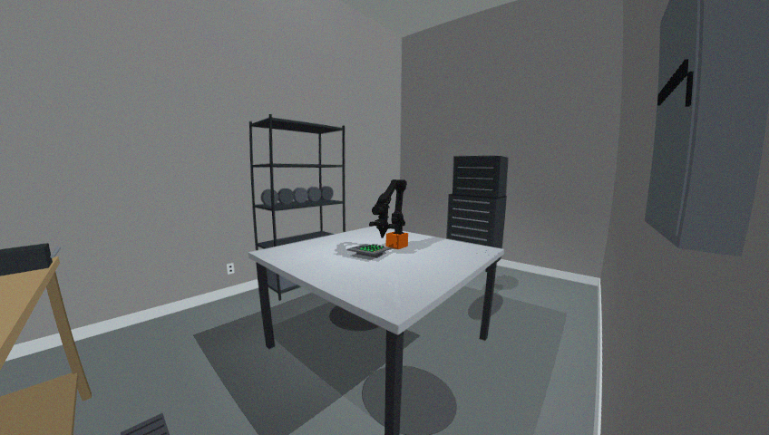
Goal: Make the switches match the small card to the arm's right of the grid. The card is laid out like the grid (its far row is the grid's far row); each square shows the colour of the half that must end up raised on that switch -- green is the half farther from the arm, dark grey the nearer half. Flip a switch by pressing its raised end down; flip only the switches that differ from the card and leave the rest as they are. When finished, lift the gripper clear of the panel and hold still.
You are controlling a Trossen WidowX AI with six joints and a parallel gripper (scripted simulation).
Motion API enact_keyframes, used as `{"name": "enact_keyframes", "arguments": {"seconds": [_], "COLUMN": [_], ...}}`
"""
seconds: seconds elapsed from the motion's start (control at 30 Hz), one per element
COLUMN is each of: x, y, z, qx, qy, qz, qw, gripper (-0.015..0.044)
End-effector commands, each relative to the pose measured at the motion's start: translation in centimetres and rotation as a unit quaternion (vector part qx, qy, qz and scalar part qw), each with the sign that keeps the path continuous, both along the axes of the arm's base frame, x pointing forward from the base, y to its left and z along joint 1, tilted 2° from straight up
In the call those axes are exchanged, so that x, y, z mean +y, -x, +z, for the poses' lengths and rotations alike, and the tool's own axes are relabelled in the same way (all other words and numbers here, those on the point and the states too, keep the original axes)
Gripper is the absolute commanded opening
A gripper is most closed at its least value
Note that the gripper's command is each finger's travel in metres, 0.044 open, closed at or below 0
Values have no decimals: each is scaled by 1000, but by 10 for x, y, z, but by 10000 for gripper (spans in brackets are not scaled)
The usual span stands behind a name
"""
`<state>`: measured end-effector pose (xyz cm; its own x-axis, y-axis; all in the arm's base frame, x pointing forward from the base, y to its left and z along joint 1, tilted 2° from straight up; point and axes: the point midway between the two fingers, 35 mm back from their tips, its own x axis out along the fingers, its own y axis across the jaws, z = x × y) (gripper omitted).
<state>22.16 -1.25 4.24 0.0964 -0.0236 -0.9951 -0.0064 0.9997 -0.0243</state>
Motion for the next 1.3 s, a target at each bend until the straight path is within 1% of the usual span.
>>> {"name": "enact_keyframes", "arguments": {"seconds": [0.0,0.07,0.57,0.7,1.27], "x": [0,0,0,0,0], "y": [6,6,6,6,4], "z": [-24,-32,-32,-42,-56], "qx": [2,-1,-1,-1,-1], "qy": [0,0,0,0,0], "qz": [-4,-4,-4,-4,-4], "qw": [1000,1000,1000,1000,1000], "gripper": [0,0,0,0,0]}}
